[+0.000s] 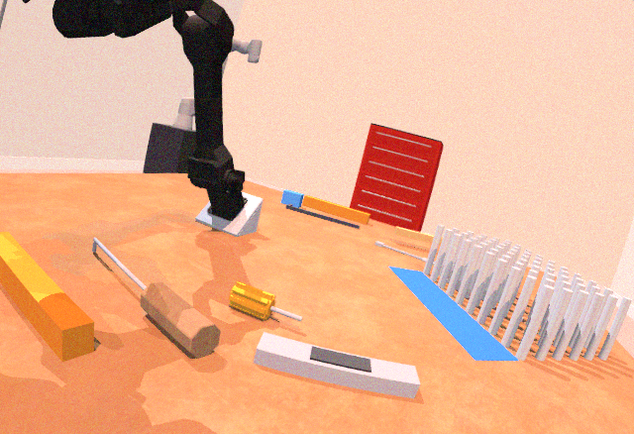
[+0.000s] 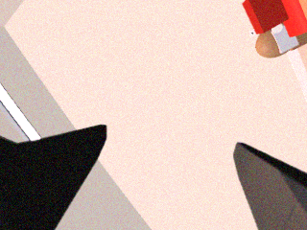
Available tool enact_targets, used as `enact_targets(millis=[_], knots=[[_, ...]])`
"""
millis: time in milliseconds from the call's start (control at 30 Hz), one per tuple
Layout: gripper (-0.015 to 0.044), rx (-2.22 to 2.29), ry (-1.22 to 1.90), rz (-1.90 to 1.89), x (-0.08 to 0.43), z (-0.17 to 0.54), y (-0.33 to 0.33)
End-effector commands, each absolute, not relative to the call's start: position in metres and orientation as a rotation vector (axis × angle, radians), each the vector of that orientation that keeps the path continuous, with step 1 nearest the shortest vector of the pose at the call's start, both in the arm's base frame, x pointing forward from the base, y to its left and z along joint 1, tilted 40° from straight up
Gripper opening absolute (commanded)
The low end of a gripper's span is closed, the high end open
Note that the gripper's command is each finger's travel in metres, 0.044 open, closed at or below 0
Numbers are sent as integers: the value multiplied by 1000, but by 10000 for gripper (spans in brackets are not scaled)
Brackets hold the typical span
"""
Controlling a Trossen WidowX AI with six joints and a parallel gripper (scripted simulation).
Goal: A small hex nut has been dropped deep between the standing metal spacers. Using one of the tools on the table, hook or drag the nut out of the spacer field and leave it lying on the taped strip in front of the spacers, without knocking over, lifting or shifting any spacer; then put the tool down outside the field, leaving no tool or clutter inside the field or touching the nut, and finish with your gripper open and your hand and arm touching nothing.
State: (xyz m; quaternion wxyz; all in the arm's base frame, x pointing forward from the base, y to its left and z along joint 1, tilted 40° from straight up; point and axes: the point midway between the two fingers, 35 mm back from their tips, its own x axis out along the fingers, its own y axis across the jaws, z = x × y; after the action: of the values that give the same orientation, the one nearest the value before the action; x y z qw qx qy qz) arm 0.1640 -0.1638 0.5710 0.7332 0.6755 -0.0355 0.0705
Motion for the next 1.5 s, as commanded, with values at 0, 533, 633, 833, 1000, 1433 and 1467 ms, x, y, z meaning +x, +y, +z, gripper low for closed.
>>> enact_targets(millis=[0,533,633,833,1000,1433,1467], knots=[[426,1482,-81,162,165,571,-164],[440,1207,-365,321,290,522,-202],[440,1176,-377,285,308,508,-201],[440,1097,-368,189,347,473,-193],[440,1004,-319,93,380,435,-179],[440,602,-20,-115,440,315,-106],[440,560,11,-125,443,305,-98]])
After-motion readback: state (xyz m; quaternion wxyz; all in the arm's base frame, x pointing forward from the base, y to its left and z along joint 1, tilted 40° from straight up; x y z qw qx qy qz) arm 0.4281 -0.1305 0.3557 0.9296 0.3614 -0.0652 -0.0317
